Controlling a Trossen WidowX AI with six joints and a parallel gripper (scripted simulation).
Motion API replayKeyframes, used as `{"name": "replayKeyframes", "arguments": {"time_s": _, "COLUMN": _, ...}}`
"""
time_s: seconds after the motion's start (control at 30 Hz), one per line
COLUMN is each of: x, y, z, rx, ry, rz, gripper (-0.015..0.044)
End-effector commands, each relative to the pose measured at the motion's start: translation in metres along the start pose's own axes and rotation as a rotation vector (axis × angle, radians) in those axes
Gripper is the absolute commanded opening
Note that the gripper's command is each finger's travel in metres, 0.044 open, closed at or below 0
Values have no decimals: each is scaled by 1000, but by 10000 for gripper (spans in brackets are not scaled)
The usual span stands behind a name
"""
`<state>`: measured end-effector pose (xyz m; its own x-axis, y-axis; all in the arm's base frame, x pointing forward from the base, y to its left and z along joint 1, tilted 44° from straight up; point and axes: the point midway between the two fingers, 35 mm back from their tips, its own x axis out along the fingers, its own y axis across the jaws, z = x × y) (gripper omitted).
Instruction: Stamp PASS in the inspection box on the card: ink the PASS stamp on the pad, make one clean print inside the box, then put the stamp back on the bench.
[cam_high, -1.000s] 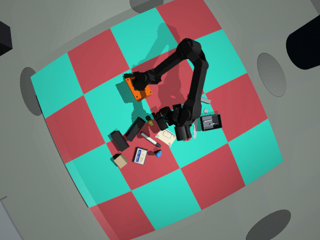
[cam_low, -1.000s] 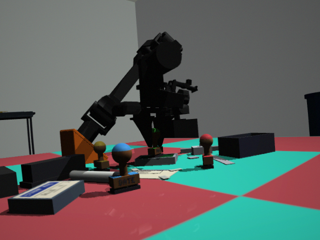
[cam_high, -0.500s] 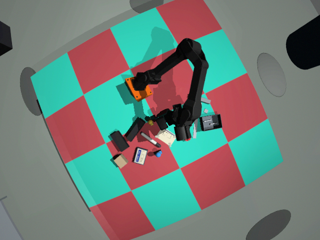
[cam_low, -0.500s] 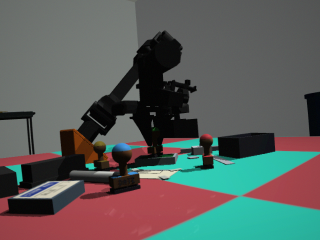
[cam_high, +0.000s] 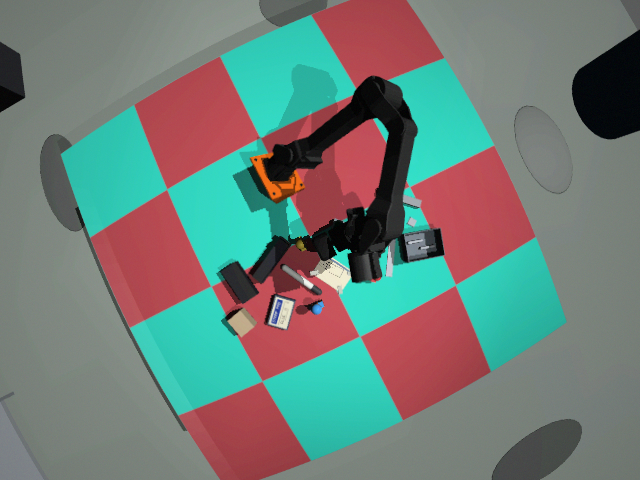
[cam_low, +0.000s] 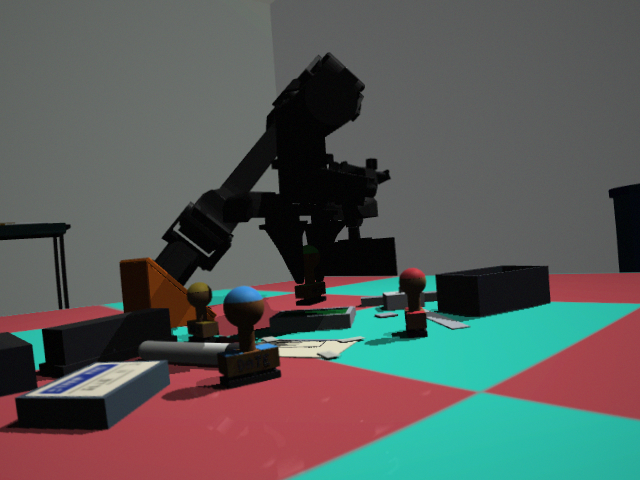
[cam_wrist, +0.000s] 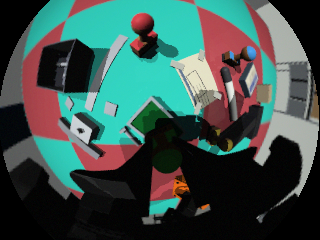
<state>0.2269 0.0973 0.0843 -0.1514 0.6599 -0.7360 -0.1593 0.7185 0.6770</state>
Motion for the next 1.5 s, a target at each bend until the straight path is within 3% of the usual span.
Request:
{"name": "replayKeyframes", "arguments": {"time_s": 0.0, "x": -7, "y": 0, "z": 2, "rx": -9, "ry": -4, "rz": -5, "gripper": 0}}
{"name": "replayKeyframes", "arguments": {"time_s": 0.8, "x": -43, "y": -1, "z": 1, "rx": -2, "ry": -3, "rz": -5, "gripper": 0}}
{"name": "replayKeyframes", "arguments": {"time_s": 1.47, "x": -47, "y": -35, "z": 40, "rx": 670, "ry": 7, "rz": 1, "gripper": 0}}
